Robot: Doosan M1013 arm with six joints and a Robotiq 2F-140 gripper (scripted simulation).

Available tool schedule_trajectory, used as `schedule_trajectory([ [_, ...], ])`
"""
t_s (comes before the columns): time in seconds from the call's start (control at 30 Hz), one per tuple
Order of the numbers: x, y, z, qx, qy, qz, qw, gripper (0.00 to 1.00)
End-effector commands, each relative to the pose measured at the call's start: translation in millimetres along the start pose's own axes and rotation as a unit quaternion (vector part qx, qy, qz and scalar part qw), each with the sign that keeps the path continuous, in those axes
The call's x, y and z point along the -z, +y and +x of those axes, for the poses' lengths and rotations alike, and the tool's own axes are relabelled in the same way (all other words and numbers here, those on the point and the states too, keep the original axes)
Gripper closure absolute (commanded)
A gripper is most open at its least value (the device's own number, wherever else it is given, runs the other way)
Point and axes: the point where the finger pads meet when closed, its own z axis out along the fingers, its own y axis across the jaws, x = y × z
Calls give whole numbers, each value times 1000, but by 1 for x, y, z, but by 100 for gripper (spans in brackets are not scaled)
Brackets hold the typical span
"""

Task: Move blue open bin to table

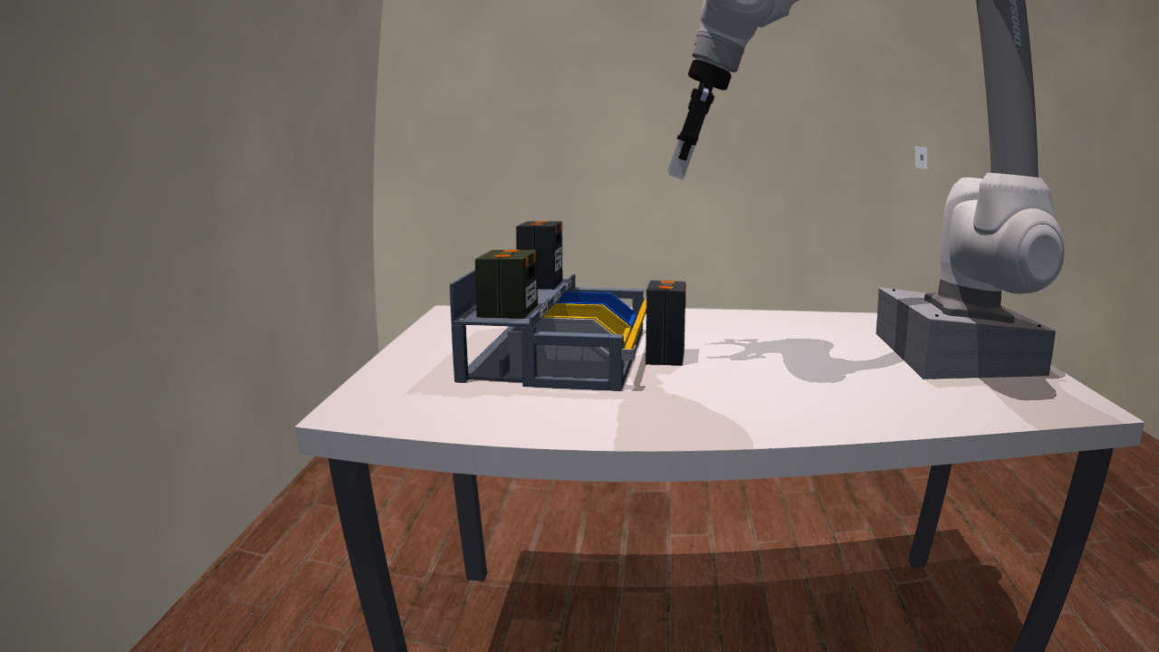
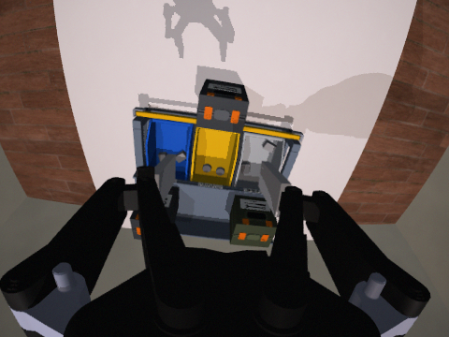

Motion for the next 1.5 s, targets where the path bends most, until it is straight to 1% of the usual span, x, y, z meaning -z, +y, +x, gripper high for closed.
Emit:
schedule_trajectory([
  [0.0, 0, 0, 0, 0, 0, 0, 1000, 43],
  [0.63, 0, 0, 0, 0, 0, 0, 1000, 43],
  [0.8, 0, 0, 0, 126, 22, -23, 992, 43],
  [1.2, 0, 0, 0, 126, 22, -23, 992, 43],
  [1.37, 0, 0, 0, 249, 43, -46, 966, 43],
  [1.47, 0, 0, 0, 249, 43, -46, 966, 43],
])
